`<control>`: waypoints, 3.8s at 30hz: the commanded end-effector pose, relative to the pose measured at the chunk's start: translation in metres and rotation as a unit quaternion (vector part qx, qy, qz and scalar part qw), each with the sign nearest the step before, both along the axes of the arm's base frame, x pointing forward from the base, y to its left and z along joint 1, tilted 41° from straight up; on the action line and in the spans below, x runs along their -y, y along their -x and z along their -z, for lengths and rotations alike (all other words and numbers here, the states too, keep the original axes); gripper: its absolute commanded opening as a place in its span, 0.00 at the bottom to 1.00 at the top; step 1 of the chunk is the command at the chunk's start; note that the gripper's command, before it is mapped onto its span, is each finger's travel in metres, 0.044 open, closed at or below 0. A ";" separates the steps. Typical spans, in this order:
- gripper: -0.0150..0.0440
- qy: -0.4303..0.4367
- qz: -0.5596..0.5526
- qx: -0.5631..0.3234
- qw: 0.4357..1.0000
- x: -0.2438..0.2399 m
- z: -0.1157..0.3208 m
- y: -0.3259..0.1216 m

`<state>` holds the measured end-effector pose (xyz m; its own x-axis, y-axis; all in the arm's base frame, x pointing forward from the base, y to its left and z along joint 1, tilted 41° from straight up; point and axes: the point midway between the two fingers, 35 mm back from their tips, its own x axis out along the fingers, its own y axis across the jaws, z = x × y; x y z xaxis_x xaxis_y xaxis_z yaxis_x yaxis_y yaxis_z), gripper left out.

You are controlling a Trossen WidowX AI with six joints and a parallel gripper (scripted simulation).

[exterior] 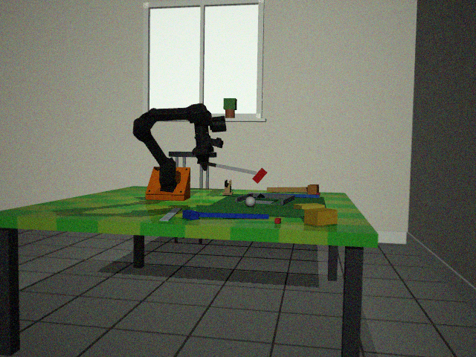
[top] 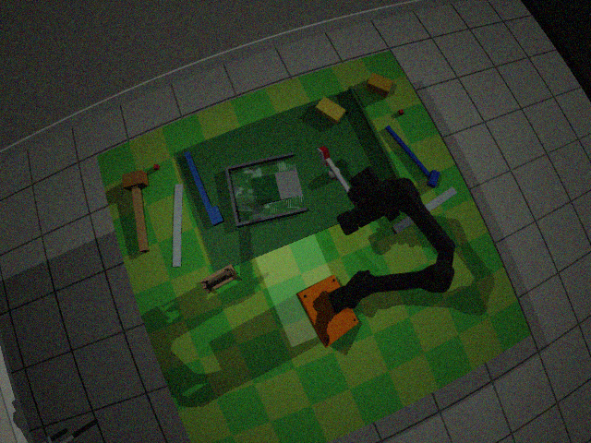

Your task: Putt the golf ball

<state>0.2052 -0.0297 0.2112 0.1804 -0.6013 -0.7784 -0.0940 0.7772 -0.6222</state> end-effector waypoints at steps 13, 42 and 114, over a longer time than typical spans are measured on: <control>0.25 0.007 0.083 0.048 0.995 0.029 -0.005 0.019; 0.25 0.011 0.127 0.049 0.991 0.065 0.036 0.013; 0.25 0.009 0.126 0.044 0.991 -0.048 0.070 0.001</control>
<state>0.2039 0.0179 0.1411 0.0867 -0.6494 -0.7555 0.1599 0.7576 -0.6329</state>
